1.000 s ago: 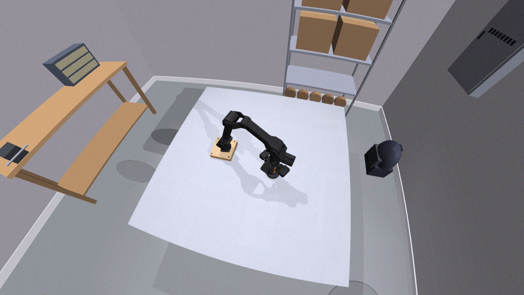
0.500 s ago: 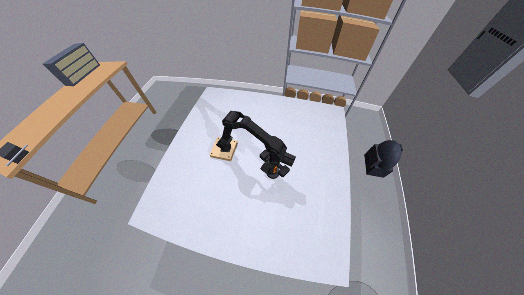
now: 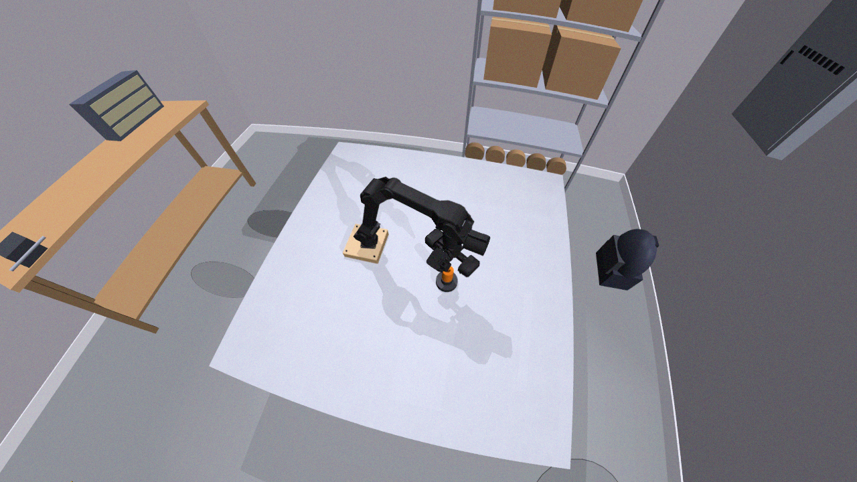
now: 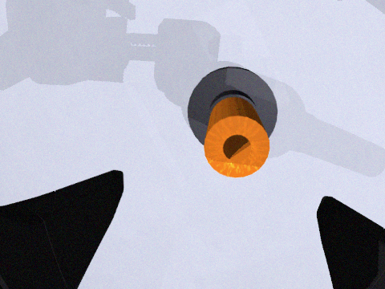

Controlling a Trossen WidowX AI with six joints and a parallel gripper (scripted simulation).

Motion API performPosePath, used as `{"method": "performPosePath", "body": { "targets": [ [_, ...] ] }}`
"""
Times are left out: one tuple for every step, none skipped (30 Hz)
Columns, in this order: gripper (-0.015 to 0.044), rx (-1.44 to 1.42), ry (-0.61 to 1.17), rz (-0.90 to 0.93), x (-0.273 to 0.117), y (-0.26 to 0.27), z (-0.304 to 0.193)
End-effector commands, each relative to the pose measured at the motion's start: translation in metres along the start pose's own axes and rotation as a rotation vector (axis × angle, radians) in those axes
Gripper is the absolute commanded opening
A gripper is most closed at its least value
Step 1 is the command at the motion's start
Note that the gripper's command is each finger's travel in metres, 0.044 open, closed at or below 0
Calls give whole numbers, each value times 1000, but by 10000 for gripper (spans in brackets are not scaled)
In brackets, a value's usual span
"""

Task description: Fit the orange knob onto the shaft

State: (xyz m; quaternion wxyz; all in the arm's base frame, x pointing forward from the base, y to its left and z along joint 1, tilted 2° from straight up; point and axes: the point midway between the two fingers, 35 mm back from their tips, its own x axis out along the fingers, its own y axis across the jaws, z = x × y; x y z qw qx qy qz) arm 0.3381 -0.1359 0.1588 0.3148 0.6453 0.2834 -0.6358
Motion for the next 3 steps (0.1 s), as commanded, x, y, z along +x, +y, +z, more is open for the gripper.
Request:
{"method": "performPosePath", "body": {
  "targets": [
    [440, 3, -8, -23, 4, -2, 0],
    [440, 3, -8, -23, 4, -2, 0],
    [440, 3, -8, -23, 4, -2, 0]
  ]
}}
